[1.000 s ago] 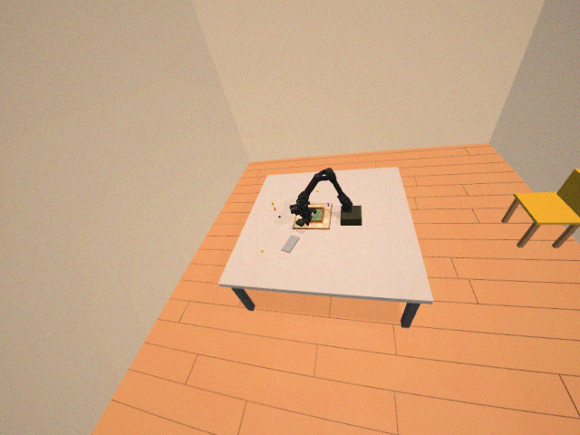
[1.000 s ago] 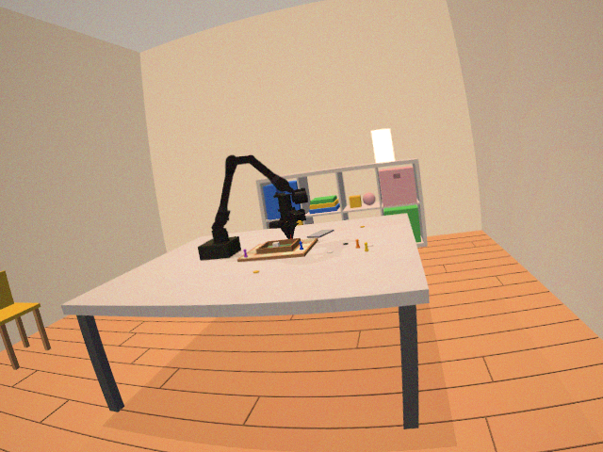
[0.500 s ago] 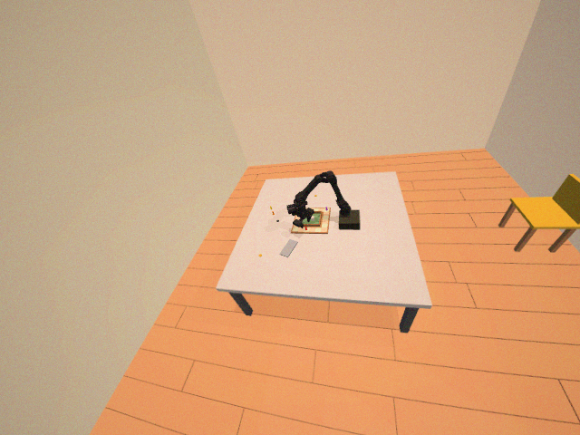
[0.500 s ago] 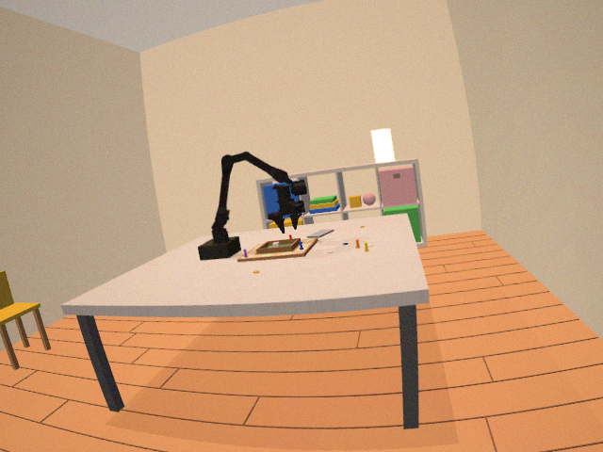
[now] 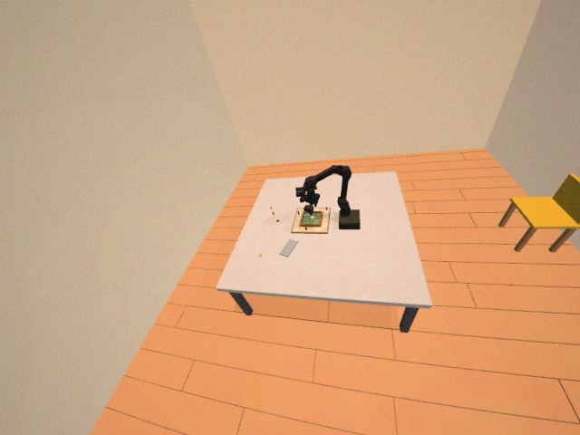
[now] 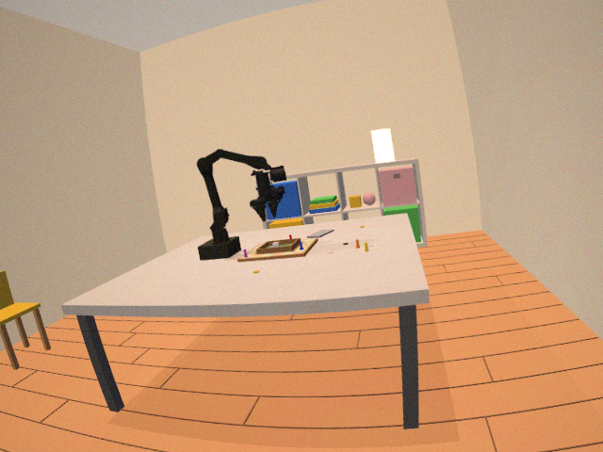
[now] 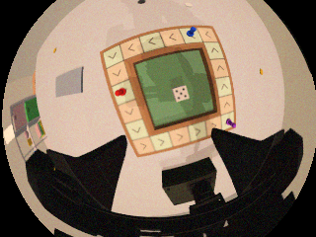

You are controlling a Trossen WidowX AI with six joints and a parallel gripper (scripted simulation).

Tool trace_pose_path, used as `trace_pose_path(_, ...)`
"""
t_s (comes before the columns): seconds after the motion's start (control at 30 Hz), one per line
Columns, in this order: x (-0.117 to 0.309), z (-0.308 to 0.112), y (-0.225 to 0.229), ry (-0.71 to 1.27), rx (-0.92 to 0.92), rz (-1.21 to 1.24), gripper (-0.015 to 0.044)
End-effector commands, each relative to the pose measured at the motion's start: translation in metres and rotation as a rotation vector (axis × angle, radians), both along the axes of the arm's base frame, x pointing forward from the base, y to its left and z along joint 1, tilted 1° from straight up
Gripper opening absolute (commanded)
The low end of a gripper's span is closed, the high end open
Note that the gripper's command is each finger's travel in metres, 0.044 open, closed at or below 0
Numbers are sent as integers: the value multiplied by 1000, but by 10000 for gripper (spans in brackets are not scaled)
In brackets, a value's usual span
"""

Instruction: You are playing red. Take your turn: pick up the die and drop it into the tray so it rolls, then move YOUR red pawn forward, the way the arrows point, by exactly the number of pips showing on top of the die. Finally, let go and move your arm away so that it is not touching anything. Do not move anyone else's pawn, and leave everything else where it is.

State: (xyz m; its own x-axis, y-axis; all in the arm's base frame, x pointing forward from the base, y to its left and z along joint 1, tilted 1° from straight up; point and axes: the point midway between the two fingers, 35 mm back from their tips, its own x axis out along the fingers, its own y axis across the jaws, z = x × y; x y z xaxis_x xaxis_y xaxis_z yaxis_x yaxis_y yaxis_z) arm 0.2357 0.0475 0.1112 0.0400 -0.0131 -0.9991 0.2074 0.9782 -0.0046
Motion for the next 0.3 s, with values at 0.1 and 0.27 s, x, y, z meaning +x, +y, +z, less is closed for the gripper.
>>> trace_pose_path(0.1,-27,11,-19,6,-7,100,440)
trace_pose_path(0.27,-27,11,-19,6,-7,100,440)
